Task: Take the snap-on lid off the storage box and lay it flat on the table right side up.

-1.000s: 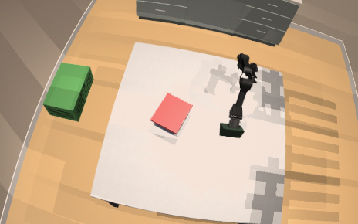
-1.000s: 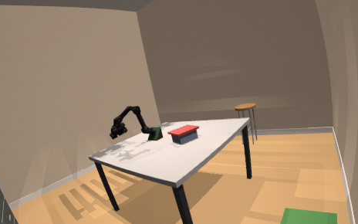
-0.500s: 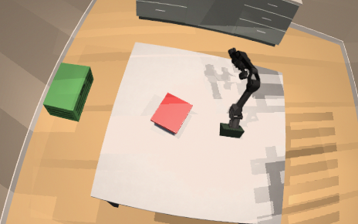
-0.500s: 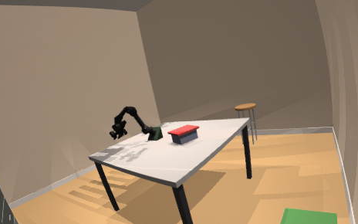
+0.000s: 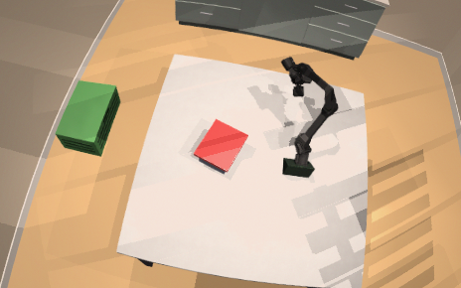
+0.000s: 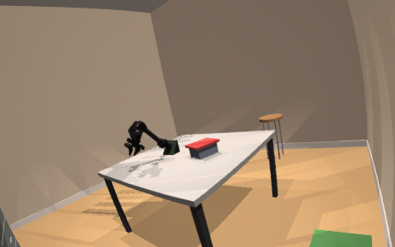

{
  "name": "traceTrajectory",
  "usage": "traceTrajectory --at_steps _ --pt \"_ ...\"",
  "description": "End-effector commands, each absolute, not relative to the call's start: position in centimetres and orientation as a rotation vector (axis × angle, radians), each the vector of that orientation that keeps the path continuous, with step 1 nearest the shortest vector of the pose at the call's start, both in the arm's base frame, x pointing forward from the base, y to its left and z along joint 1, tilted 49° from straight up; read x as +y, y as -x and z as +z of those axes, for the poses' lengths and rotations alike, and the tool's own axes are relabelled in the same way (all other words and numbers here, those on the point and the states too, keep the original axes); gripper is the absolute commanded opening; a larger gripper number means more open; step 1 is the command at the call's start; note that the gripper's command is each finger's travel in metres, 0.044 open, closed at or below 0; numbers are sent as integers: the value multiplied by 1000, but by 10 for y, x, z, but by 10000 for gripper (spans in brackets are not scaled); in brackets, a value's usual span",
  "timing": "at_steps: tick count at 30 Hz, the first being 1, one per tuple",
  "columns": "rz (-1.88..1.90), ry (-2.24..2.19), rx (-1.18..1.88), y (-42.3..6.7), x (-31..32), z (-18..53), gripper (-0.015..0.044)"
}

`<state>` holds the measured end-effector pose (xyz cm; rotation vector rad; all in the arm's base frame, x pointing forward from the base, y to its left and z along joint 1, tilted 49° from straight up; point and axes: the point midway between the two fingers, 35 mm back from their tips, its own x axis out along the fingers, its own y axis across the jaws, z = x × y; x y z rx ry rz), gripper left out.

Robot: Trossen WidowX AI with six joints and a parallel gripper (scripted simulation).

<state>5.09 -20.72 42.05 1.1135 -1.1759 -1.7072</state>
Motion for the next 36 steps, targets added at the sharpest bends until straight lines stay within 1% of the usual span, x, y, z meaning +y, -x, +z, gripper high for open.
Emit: traceTrajectory --at_steps 1,7,9,12,17,19,25,31,36 --pt "-1614 -1150 -1116 -76 -202 424 235" --pt "-1489 -1210 -984 -144 -191 408 235" --pt "-1475 -1215 -966 -153 -189 405 235" --pt "-1414 -1233 -890 -188 -175 392 235" --pt "-1330 -1228 -738 -246 -140 356 235" --pt "-1320 -1223 -713 -255 -134 349 235" --pt "-1214 -1160 -506 -311 -64 284 235" --pt "-1118 -1071 -346 -331 -2 230 235" --pt "-996 -974 -215 -329 63 173 235"
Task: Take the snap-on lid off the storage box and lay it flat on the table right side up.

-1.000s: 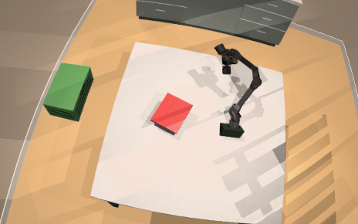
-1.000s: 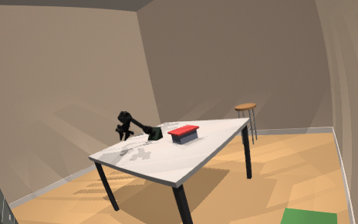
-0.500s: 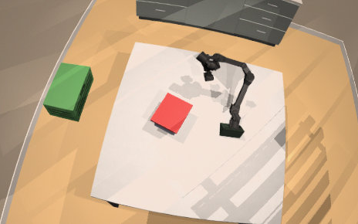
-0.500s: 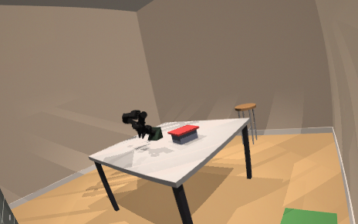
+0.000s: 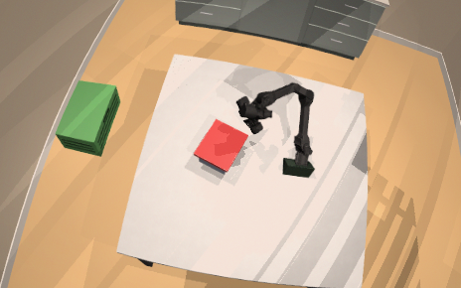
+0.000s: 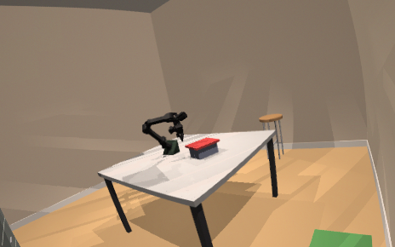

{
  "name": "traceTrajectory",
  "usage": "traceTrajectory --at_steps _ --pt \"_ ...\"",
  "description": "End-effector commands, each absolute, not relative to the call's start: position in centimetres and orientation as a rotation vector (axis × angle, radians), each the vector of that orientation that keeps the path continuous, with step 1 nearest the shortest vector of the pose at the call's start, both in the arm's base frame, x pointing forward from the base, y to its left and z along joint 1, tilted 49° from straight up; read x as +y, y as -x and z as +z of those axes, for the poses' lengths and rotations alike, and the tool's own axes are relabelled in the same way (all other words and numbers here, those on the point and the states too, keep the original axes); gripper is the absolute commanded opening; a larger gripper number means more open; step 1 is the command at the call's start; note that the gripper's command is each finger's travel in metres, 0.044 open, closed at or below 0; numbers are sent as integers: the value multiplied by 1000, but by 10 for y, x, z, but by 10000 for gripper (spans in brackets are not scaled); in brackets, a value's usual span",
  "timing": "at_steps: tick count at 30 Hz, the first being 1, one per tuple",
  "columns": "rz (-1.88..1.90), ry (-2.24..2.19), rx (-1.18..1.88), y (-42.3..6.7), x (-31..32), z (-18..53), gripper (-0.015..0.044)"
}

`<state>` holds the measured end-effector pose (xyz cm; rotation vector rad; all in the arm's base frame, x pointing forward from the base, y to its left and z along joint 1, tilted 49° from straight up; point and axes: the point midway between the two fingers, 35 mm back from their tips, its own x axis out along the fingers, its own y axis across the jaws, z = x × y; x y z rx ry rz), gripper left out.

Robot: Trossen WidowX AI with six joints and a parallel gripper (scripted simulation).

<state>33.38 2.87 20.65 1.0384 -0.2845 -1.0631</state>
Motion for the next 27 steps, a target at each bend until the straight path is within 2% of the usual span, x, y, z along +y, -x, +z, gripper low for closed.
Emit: traceTrajectory --at_steps 1,10,20,27 --pt "-969 -958 -196 -326 75 162 235" --pt "-733 -824 -69 -278 153 80 235" --pt "-727 -821 -66 -277 154 77 235" --pt "-726 -820 -67 -280 119 45 235"
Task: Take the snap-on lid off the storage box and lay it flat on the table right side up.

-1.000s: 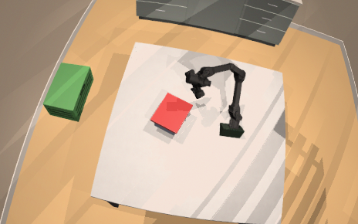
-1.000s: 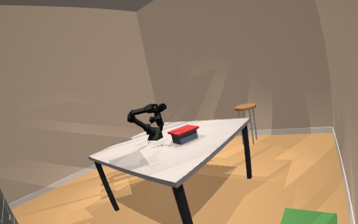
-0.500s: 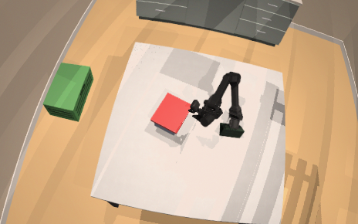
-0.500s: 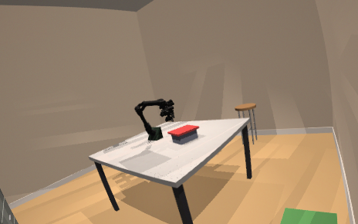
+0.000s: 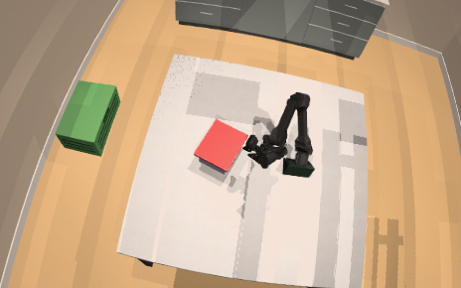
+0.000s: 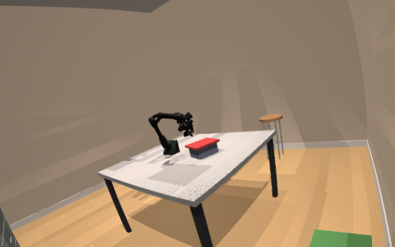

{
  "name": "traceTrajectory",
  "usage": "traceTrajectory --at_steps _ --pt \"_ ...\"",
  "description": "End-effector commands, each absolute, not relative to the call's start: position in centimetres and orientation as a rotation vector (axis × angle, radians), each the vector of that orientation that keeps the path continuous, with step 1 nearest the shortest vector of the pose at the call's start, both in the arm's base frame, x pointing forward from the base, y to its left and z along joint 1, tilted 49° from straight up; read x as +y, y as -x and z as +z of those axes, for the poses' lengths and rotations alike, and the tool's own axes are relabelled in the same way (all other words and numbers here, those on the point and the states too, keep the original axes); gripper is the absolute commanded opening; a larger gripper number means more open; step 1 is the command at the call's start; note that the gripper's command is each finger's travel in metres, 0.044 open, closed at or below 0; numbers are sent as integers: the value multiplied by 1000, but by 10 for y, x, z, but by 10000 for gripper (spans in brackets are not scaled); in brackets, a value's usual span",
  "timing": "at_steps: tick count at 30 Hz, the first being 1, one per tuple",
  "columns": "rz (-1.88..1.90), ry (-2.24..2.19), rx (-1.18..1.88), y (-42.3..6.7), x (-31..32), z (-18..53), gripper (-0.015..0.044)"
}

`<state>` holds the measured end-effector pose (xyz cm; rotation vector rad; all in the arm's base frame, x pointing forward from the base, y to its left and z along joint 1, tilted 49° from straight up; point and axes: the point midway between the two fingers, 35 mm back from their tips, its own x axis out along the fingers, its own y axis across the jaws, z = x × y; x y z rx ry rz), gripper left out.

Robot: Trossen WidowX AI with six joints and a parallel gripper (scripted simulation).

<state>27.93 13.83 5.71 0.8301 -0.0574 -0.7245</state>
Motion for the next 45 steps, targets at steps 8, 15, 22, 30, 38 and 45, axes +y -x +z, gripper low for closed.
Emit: traceTrajectory --at_steps 8,15,22,30,38,45 --pt "-729 -821 -66 -281 114 41 235" --pt "-739 -824 -57 -289 110 34 235" --pt "-746 -828 -49 -297 105 28 235" --pt "-748 -830 -44 -306 99 24 235" --pt "-746 -831 -45 -315 93 22 235" --pt "-740 -829 -50 -322 86 23 235"
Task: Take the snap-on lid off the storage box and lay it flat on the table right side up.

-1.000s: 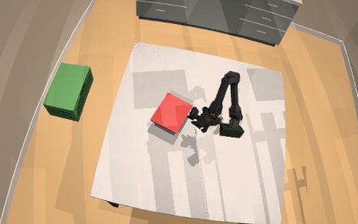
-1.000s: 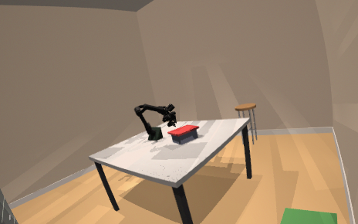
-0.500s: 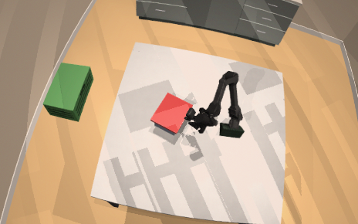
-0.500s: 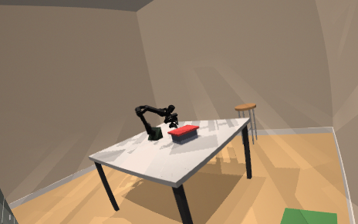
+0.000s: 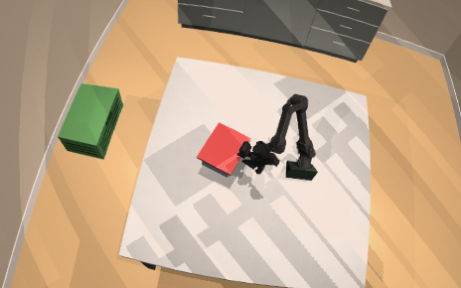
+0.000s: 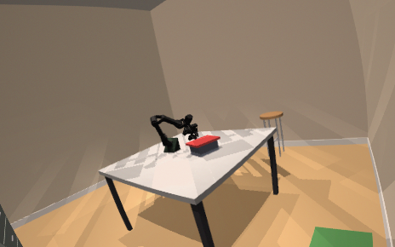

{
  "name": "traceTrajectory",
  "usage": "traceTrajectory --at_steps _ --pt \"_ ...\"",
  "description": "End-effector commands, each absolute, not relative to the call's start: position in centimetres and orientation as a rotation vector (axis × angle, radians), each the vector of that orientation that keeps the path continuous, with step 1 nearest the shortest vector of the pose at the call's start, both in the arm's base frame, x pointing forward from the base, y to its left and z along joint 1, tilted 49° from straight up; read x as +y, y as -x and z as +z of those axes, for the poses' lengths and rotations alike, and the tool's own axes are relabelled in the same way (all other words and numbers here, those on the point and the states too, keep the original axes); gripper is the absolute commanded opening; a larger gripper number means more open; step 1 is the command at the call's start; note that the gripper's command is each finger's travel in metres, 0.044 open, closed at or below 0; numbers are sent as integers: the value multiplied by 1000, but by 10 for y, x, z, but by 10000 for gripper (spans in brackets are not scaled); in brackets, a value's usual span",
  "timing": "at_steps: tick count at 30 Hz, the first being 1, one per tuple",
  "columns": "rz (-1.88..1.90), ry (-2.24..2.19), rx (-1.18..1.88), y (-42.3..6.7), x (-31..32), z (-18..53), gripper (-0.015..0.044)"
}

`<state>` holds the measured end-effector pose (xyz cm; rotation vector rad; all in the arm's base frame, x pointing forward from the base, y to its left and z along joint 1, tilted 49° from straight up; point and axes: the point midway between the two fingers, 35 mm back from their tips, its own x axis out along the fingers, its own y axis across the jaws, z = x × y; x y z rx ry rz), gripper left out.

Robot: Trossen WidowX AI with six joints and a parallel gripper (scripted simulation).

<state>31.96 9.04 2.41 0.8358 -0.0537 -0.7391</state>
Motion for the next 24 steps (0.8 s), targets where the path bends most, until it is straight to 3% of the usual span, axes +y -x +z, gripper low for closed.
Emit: traceTrajectory --at_steps 1,15,24 --pt "-739 -828 -51 -323 85 23 235" --pt "-725 -817 -73 -333 71 29 235" --pt "-725 -817 -73 -333 71 29 175"
